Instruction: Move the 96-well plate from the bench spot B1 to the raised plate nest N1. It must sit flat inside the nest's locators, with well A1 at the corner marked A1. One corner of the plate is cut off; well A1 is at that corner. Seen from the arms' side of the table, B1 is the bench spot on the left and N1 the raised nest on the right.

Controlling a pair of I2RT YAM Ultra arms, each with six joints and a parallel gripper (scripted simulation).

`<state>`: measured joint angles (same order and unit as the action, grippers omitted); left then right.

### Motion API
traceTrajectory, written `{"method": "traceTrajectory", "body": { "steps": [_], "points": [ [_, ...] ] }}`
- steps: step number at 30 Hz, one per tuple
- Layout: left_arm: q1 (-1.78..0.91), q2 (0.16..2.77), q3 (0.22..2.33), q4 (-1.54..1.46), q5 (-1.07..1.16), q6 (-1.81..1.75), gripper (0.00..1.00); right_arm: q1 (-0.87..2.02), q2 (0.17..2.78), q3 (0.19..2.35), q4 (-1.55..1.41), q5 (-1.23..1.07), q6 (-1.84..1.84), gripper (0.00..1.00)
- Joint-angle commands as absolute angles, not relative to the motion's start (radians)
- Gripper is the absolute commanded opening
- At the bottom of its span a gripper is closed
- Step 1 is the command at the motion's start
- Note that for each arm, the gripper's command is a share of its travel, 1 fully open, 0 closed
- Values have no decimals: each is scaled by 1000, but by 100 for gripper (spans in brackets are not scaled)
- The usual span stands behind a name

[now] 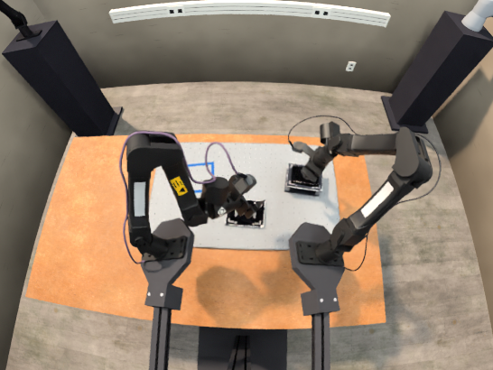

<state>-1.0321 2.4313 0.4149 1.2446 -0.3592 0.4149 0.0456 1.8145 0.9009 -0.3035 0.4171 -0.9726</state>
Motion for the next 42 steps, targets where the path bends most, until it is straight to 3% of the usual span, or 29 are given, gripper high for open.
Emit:
{"method": "traceTrajectory", "body": {
  "steps": [1, 15, 29, 42],
  "points": [
    [-1041, 2433, 419, 1254, -359, 412, 100, 50, 1765, 854, -160, 375, -866, 100],
    [-1041, 2433, 419, 1254, -359, 412, 100, 48, 1656, 557, 250, 375, -505, 100],
    [-1041, 2433, 419, 1254, -359, 412, 100, 88, 1713, 356, 634, 450, -196, 100],
    [-1041, 2433, 419, 1254, -359, 412, 100, 108, 1767, 324, 701, 469, -194, 100]
  ]
}}
